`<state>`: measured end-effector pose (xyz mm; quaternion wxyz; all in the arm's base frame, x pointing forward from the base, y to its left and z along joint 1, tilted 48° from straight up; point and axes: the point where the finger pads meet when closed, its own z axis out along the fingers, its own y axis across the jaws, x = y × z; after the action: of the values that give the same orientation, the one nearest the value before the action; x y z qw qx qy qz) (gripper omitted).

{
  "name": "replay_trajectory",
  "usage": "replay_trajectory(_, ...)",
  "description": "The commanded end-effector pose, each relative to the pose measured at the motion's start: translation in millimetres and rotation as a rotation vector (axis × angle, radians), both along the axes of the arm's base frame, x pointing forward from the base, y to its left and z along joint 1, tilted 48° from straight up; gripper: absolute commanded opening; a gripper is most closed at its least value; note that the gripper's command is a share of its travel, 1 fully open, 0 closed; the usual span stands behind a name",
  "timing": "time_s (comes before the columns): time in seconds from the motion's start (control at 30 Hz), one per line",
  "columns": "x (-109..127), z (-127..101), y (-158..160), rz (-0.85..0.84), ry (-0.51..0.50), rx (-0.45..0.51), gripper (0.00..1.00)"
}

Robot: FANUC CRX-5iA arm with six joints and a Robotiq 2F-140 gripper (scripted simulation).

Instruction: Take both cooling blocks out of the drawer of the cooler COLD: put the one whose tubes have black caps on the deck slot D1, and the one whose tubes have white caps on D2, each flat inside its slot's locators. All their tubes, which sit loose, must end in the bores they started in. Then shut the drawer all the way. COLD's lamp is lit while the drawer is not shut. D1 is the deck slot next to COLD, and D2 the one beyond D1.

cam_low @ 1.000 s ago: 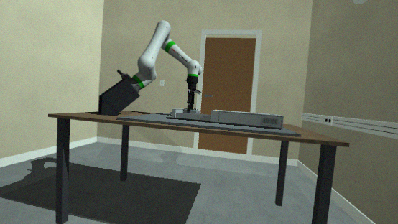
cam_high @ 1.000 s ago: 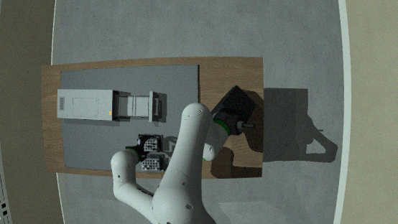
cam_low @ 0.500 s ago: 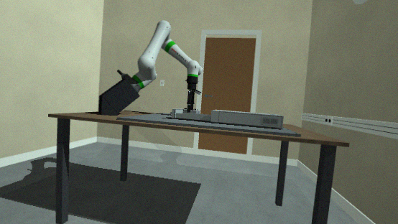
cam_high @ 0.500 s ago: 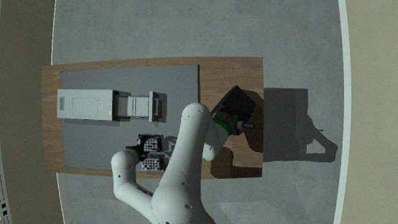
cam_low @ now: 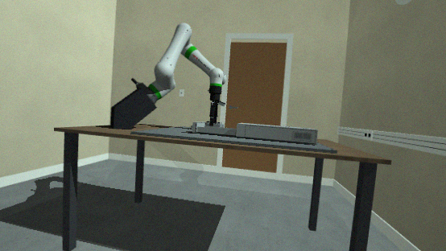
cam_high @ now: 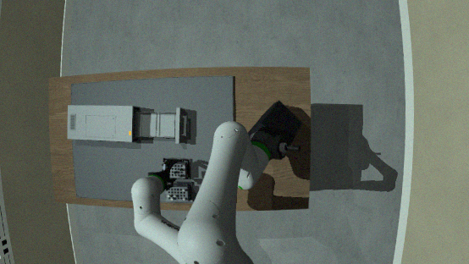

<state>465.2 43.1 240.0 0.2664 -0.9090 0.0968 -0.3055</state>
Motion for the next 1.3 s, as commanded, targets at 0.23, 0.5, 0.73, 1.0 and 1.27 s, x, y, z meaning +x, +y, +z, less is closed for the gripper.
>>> replay_trajectory(0.23,0.9,-0.1,0.0,-0.001,-0.001,0.0,0.1)
replay_trajectory(0.5,1.7,-1.0,0.6,-0.001,-0.001,0.0,0.1)
replay_trajectory(0.73,2.2,-1.6,1.0,-0.001,-0.001,0.0,0.1)
replay_trajectory(1.0,2.9,-2.4,1.5,-0.001,-0.001,0.0,0.1)
replay_trajectory(1.27,3.3,-2.7,1.7,-0.001,-0.001,0.0,0.1)
